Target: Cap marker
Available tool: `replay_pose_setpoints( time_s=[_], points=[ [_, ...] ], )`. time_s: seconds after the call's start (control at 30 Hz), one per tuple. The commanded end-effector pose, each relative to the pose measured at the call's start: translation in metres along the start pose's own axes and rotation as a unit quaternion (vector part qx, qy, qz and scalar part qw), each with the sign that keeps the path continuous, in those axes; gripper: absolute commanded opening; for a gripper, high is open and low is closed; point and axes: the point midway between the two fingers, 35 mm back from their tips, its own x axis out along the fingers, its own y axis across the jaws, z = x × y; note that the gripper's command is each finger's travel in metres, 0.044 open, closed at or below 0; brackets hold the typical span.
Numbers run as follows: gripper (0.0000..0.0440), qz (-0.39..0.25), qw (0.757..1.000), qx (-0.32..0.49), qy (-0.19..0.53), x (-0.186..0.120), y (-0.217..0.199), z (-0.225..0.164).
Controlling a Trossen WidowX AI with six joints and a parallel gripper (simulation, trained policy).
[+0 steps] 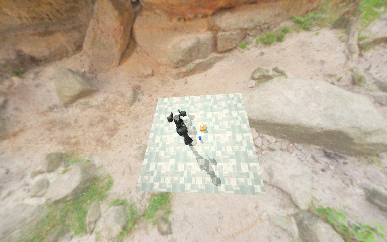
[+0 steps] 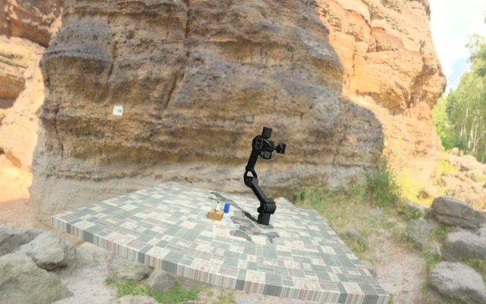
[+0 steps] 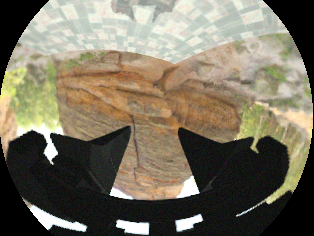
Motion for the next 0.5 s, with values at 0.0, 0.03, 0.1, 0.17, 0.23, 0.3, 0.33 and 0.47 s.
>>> replay_pose_setpoints(
  time_s=[0.0, 0.03, 0.1, 0.17, 0.23, 0.3, 0.33, 0.47],
  points=[
    [0.0318, 0.008, 1.000, -0.001, -0.026, 0.011, -0.004, 0.004],
    [0.0318, 0.011, 0.999, -0.001, -0.030, 0.013, -0.005, 0.005],
    [0.0318, 0.016, 0.999, -0.002, -0.039, 0.016, -0.006, 0.006],
    [0.0318, 0.021, 0.999, -0.002, -0.048, 0.020, -0.007, 0.008],
    [0.0318, 0.026, 0.998, -0.002, -0.057, 0.024, -0.008, 0.009],
    [0.0318, 0.031, 0.997, -0.002, -0.066, 0.028, -0.008, 0.010],
    [0.0318, 0.033, 0.997, -0.002, -0.070, 0.030, -0.009, 0.011],
    [0.0318, 0.044, 0.995, -0.001, -0.087, 0.037, -0.010, 0.013]
  ],
)
